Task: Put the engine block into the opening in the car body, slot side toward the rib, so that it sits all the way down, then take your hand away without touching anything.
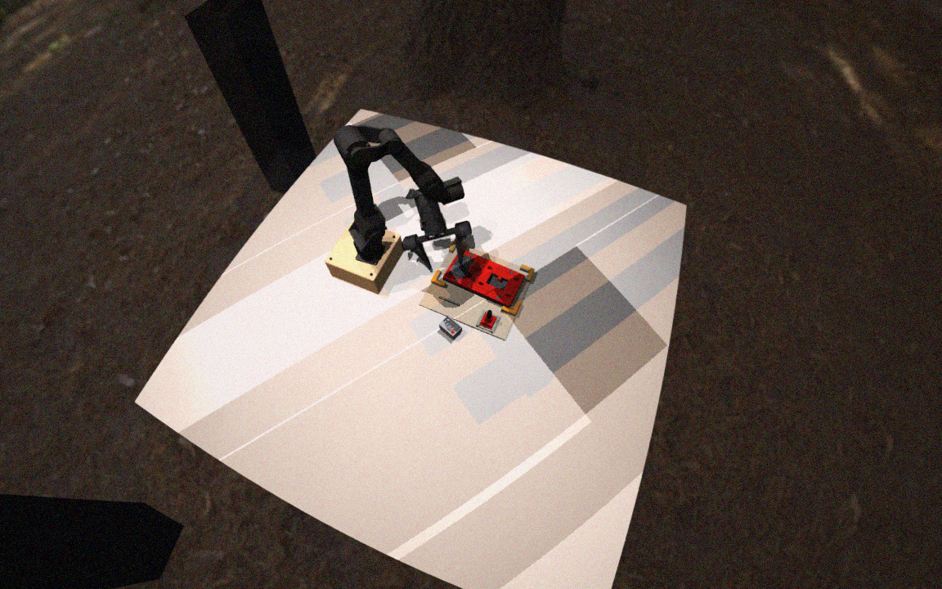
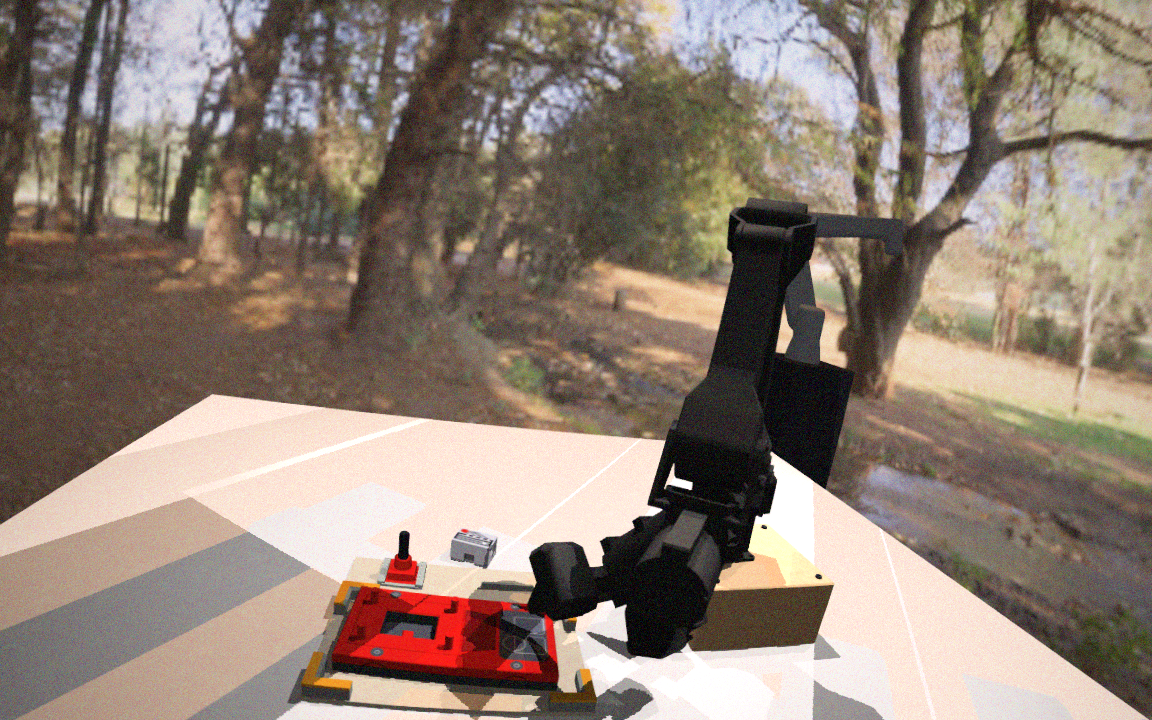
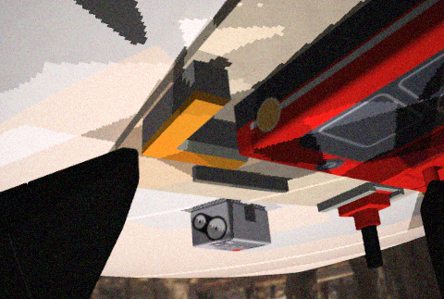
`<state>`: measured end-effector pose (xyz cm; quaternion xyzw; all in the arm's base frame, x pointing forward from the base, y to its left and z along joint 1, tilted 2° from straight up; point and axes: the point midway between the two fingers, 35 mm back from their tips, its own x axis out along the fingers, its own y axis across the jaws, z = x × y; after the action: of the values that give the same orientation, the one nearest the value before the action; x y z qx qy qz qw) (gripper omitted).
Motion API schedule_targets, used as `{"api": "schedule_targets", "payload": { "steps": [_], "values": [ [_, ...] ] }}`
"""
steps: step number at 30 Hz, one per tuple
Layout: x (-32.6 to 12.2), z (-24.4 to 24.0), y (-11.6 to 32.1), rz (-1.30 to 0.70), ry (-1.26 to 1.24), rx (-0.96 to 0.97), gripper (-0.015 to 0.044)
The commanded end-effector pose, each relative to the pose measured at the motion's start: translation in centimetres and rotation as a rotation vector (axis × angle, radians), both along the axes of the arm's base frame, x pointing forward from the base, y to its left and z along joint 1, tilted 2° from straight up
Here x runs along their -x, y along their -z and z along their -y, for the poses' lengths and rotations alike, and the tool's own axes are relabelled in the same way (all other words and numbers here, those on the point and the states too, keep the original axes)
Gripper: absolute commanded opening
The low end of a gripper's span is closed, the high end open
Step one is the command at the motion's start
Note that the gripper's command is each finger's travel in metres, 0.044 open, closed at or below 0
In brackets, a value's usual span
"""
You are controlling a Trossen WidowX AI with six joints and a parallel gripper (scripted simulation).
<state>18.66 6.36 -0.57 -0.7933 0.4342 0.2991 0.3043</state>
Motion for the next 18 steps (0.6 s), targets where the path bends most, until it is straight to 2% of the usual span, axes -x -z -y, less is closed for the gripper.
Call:
{"api": "schedule_targets", "payload": {
  "steps": [1,2,18],
  "values": [
    [0.0,0.01,0.0,0.001,0.005,-0.003,0.0426],
    [-0.01,0.03,0.01,0.004,0.018,-0.012,0.044],
    [-0.14,0.66,0.09,0.105,0.477,-0.285,0.044]
  ]
}}
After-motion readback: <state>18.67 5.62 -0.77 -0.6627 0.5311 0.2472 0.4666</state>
